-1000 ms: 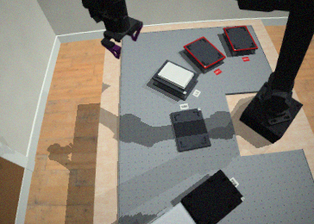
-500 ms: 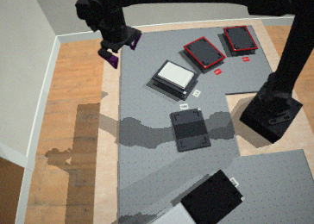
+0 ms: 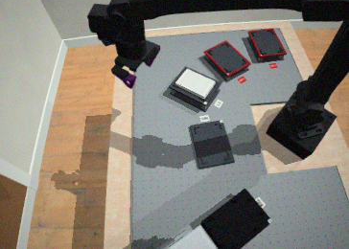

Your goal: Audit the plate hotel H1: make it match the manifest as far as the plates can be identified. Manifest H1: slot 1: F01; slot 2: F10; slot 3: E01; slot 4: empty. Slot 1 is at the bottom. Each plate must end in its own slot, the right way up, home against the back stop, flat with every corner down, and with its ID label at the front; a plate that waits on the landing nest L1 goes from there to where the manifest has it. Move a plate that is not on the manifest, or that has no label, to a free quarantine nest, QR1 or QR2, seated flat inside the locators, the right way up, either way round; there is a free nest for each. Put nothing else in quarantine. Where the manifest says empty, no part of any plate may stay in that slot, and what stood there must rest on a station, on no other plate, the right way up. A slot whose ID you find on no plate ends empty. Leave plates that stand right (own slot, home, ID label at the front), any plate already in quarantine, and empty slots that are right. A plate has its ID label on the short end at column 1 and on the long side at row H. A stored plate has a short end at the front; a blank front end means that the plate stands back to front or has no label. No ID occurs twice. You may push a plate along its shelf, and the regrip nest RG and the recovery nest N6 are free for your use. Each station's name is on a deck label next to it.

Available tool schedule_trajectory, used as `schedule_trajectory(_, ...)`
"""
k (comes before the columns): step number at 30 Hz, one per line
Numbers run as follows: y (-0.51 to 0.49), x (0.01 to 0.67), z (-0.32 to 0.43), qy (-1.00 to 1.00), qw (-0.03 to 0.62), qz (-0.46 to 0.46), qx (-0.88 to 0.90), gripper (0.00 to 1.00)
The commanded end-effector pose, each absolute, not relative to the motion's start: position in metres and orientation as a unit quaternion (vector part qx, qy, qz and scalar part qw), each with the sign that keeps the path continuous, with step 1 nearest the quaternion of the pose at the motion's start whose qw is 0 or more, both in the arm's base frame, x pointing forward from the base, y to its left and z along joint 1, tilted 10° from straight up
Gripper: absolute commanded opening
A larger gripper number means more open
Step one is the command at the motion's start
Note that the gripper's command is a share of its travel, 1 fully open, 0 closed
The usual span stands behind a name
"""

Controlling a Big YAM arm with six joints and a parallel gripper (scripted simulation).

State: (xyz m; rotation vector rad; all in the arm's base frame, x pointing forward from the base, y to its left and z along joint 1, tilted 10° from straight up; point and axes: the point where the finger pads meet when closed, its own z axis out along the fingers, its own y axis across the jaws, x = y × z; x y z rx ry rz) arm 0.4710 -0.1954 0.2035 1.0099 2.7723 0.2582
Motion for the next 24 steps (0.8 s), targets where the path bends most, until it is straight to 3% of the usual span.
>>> schedule_trajectory(1,-0.18,0.476,0.225,0.938,0.138,0.086,0.305,1.0)
schedule_trajectory(24,-0.117,0.469,0.23,0.941,0.254,0.101,0.198,1.0)
